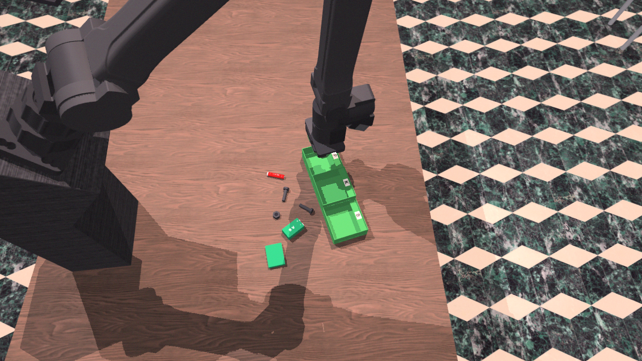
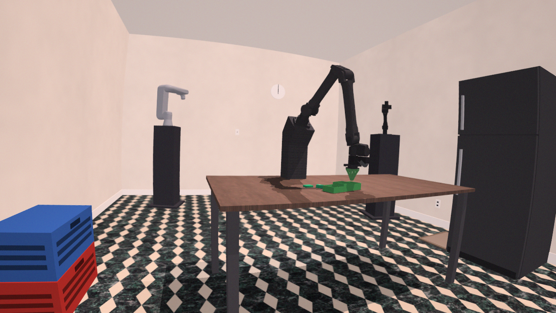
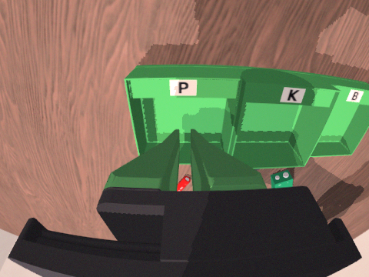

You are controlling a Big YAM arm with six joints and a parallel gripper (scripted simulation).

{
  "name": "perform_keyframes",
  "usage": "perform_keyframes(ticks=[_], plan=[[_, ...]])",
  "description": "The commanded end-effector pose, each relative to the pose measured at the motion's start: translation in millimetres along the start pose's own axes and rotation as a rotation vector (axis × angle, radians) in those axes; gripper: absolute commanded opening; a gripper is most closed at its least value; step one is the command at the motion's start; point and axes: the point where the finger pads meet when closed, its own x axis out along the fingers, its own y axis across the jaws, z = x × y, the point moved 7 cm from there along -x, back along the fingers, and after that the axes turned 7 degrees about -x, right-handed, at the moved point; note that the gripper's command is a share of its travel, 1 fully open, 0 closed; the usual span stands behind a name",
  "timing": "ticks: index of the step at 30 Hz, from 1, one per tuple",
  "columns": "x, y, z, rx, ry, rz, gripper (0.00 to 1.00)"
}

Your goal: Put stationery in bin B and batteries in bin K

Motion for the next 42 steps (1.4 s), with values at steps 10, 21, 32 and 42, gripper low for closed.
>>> perform_keyframes(ticks=[10,21,32,42], plan=[[-20.7,0.7,-5.8,0.012,0.014,-0.001,0.09],[-101.6,4.9,5.1,0.006,-0.021,0.005,0.09],[-170.4,4.2,3.5,0.006,-0.022,0.006,0.09],[-157.6,-2.1,5.5,0.022,-0.012,-0.005,0.09]])
